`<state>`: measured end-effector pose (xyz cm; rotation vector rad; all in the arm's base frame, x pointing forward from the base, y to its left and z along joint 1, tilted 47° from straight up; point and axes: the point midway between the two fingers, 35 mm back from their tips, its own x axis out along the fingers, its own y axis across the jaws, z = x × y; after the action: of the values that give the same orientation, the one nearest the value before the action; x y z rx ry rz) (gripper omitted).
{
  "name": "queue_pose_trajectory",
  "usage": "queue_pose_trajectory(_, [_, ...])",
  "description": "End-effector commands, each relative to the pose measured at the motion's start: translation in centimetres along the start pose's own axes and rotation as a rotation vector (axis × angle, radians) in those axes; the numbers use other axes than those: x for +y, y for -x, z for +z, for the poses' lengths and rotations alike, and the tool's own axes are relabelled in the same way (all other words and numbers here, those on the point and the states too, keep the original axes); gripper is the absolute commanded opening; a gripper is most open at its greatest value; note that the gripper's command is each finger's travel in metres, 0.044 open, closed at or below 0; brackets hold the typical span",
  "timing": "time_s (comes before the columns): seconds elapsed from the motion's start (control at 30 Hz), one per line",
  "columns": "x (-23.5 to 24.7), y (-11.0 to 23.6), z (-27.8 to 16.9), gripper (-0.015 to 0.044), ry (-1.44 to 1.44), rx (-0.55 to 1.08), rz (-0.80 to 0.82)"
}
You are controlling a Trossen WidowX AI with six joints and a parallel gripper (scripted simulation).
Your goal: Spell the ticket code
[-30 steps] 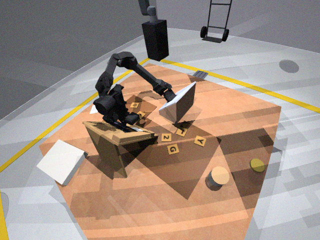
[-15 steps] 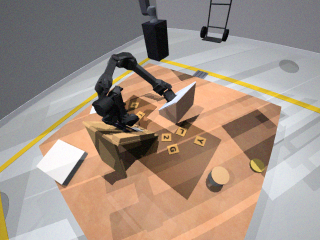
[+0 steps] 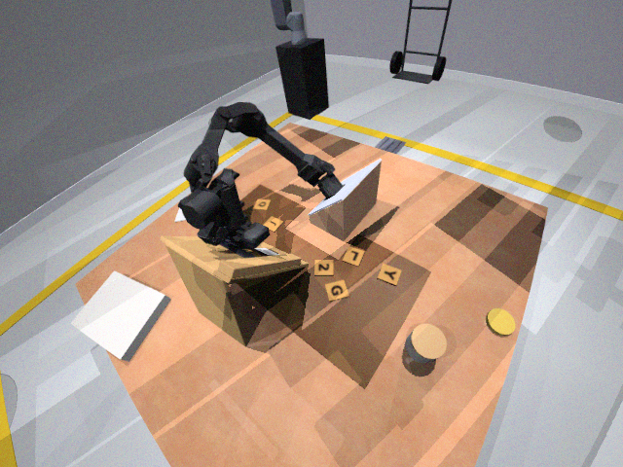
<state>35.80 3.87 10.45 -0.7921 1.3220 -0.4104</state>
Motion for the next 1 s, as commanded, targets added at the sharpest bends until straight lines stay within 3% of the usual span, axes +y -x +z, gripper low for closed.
queue_pose_trajectory(0.0, [0.1,0.0,0.0,0.0000,-0.001,-0.004,-0.003])
queue_pose_trajectory(0.97, [1.2,0.0,-0.1,0.0000,-0.001,-0.004,-0.002])
